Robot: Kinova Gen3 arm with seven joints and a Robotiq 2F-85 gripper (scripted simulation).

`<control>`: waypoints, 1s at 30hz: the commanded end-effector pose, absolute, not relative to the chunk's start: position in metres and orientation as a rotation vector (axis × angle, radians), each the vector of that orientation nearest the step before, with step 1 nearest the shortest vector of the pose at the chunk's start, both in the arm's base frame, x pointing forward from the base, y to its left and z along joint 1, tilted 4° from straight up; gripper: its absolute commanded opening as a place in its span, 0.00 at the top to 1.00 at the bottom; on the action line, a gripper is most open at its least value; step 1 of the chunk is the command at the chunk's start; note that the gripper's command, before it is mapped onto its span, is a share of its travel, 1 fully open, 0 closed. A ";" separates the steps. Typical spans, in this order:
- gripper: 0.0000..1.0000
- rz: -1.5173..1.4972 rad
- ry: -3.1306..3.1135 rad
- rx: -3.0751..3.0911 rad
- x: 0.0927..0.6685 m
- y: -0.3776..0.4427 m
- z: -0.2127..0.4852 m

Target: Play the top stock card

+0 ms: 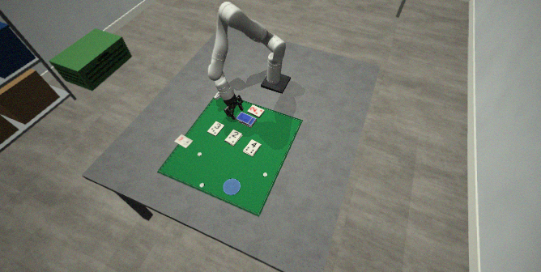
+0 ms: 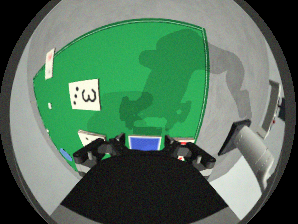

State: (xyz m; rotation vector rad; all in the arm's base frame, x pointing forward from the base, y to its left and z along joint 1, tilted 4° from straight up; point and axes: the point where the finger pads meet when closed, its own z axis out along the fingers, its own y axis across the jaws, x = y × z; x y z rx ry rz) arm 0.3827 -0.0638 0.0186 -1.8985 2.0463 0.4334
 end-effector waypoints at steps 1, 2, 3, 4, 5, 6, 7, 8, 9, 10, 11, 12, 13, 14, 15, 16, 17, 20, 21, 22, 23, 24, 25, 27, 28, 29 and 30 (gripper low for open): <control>0.15 0.433 2.043 -1.899 0.382 -0.062 0.017; 0.15 0.433 2.043 -1.899 0.382 -0.062 0.017; 0.15 0.433 2.043 -1.899 0.382 -0.062 0.016; 0.15 0.433 2.043 -1.899 0.382 -0.062 0.016; 0.15 0.433 2.043 -1.899 0.382 -0.062 0.015; 0.15 0.433 2.043 -1.899 0.382 -0.062 0.015; 0.15 0.433 2.043 -1.899 0.382 -0.062 0.014; 0.15 0.433 2.043 -1.899 0.382 -0.062 0.014; 0.15 0.433 2.043 -1.899 0.382 -0.062 0.014; 0.15 0.433 2.043 -1.899 0.382 -0.062 0.013; 0.15 0.433 2.043 -1.899 0.382 -0.062 0.013; 0.15 0.433 2.043 -1.899 0.382 -0.062 0.013; 0.15 0.433 2.043 -1.899 0.382 -0.062 0.013; 0.15 0.433 2.043 -1.899 0.382 -0.062 0.013; 0.15 0.433 2.043 -1.899 0.382 -0.062 0.013; 0.15 0.433 2.043 -1.899 0.382 -0.062 0.013; 0.15 0.433 2.043 -1.899 0.382 -0.062 0.013; 0.15 0.432 2.043 -1.899 0.382 -0.062 0.013; 0.15 0.432 2.043 -1.899 0.382 -0.062 0.013; 0.15 0.432 2.043 -1.899 0.382 -0.062 0.013; 0.15 0.432 2.043 -1.899 0.382 -0.062 0.013; 0.15 0.432 2.043 -1.899 0.382 -0.062 0.013; 0.15 0.432 2.043 -1.899 0.382 -0.062 0.013; 0.15 0.432 2.043 -1.899 0.382 -0.062 0.013; 0.15 0.432 2.043 -1.899 0.382 -0.062 0.013; 0.27 0.432 2.043 -1.899 0.382 -0.062 0.013; 0.27 0.432 2.043 -1.899 0.382 -0.062 0.013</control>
